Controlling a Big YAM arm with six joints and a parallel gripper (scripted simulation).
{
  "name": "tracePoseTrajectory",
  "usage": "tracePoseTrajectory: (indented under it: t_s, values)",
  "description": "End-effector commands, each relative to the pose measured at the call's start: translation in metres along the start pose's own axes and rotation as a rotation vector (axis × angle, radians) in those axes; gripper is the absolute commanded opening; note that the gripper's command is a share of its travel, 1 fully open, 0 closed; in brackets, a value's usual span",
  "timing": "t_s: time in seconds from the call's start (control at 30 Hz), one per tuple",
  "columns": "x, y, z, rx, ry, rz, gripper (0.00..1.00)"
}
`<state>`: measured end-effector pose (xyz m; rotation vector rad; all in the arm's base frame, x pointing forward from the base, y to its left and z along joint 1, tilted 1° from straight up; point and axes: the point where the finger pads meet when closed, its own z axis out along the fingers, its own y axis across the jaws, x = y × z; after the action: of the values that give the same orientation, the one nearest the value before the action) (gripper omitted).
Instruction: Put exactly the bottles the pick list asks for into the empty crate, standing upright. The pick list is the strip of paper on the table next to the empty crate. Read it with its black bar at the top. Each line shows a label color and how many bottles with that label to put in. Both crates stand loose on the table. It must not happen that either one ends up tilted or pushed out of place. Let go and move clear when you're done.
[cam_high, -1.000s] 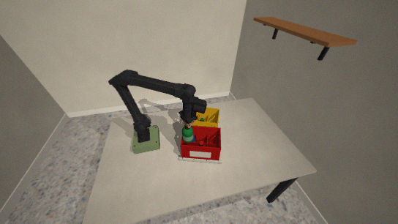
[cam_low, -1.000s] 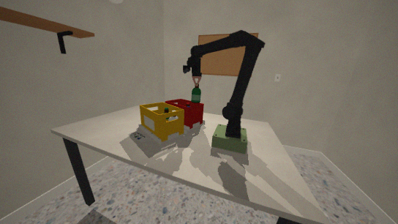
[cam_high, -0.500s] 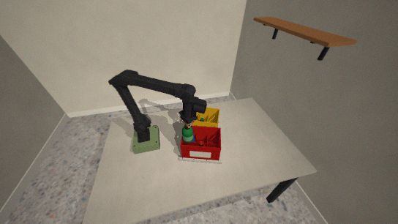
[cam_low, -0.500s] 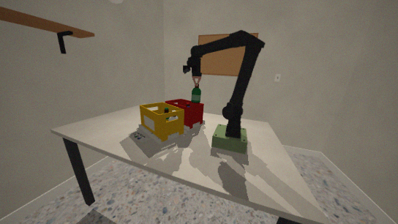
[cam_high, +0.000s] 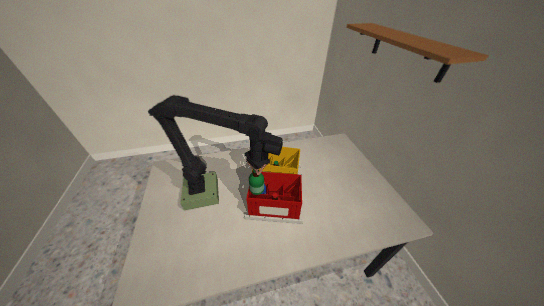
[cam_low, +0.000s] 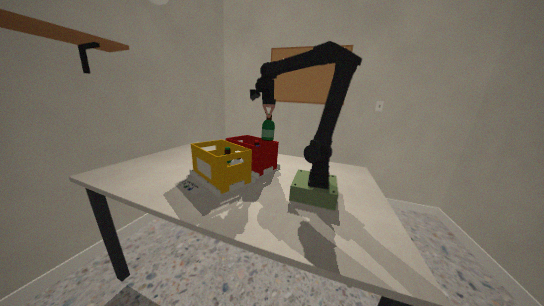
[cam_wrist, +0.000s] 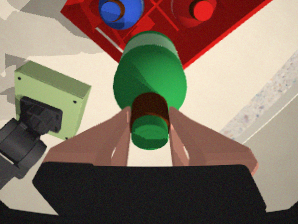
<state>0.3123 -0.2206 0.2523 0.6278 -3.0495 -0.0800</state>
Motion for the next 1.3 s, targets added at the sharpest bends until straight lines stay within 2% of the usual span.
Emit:
tracePoseTrajectory:
  t_s: [0.0, 0.13, 0.3, 0.33, 0.4, 0.5, 0.63, 0.77, 0.87, 0.9, 0.97, 1.07, 1.2, 1.27]
  values:
    - [-0.020, -0.017, -0.045, 0.085, -0.053, -0.003, 0.00]
    - [-0.027, -0.014, -0.053, 0.107, -0.069, -0.004, 0.00]
    - [-0.035, -0.016, -0.045, 0.090, -0.056, -0.003, 0.00]
    - [-0.034, -0.011, -0.056, 0.115, -0.073, -0.004, 0.00]
    - [-0.038, -0.010, -0.056, 0.113, -0.071, -0.004, 0.00]
    - [-0.047, -0.013, -0.045, 0.087, -0.057, -0.003, 0.00]
    - [-0.052, -0.008, -0.054, 0.105, -0.071, -0.004, 0.00]
    - [-0.063, -0.010, -0.045, 0.084, -0.056, -0.003, 0.00]
    - [-0.064, -0.008, -0.048, 0.091, -0.062, -0.003, 0.00]
    - [-0.062, -0.005, -0.057, 0.109, -0.074, -0.002, 0.00]
    - [-0.067, -0.004, -0.057, 0.108, -0.074, -0.004, 0.00]
    - [-0.077, -0.008, -0.045, 0.083, -0.056, -0.003, 0.00]
    - [-0.082, -0.002, -0.055, 0.100, -0.072, -0.004, 0.00]
    - [-0.087, -0.003, -0.049, 0.088, -0.062, -0.003, 0.00]
